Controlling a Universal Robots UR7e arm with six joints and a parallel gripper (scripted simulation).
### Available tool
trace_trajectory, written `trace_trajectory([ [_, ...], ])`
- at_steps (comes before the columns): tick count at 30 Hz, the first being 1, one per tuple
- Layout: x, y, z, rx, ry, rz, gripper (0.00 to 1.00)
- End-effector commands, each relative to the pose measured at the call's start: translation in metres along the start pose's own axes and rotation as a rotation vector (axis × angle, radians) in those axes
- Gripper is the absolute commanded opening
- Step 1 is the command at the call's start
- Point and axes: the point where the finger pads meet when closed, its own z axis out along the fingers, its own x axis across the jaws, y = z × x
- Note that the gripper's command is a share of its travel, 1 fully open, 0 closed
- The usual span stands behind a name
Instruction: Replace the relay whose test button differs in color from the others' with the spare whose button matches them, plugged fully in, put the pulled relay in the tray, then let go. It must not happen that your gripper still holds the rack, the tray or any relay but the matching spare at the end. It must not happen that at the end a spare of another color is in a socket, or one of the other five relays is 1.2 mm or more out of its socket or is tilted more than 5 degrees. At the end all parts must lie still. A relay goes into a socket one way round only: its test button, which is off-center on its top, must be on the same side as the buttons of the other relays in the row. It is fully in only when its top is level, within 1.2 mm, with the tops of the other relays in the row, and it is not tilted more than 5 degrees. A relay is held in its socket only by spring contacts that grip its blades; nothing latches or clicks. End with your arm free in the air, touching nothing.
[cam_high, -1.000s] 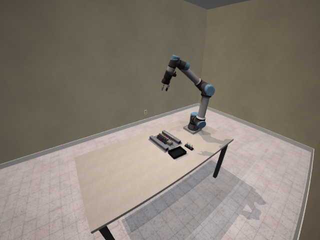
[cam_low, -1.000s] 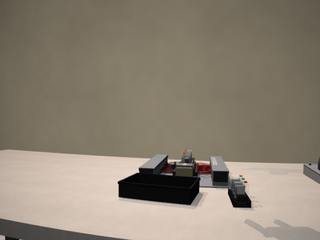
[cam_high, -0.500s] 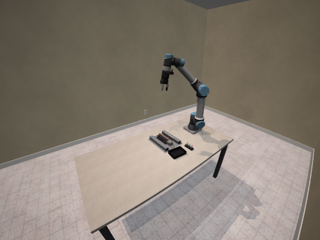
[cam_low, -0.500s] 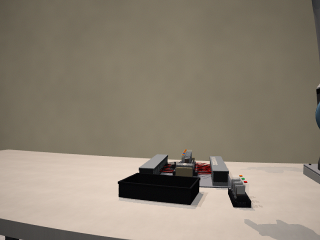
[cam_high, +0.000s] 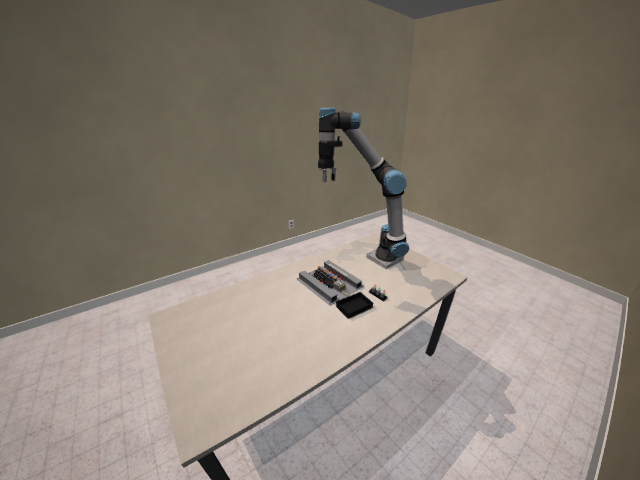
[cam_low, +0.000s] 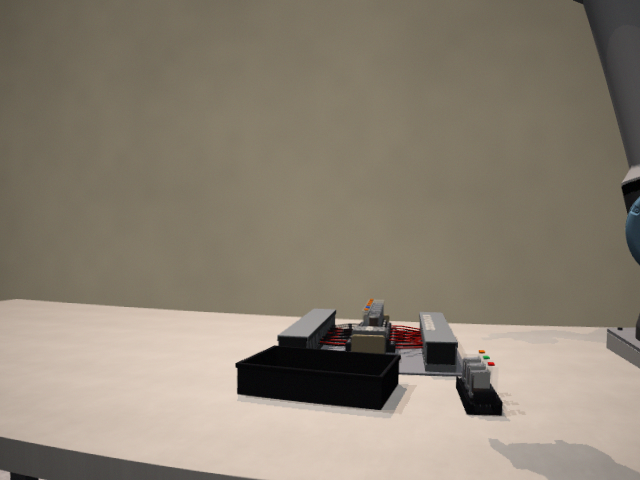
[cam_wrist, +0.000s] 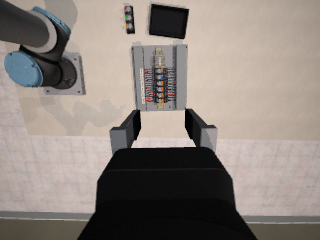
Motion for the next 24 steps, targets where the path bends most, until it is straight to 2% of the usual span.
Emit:
trace_trajectory([
  [1, 0.0, -0.001, -0.001, 0.006, -0.009, -0.005, 1.0],
  [3, 0.0, -0.001, -0.001, 0.006, -0.009, -0.005, 1.0],
  [8, -0.001, -0.001, 0.059, 0.006, -0.009, -0.005, 1.0],
  [20, -0.001, -0.001, 0.059, 0.006, -0.009, -0.005, 1.0],
  [24, -0.001, -0.001, 0.106, 0.006, -0.01, -0.005, 1.0],
])
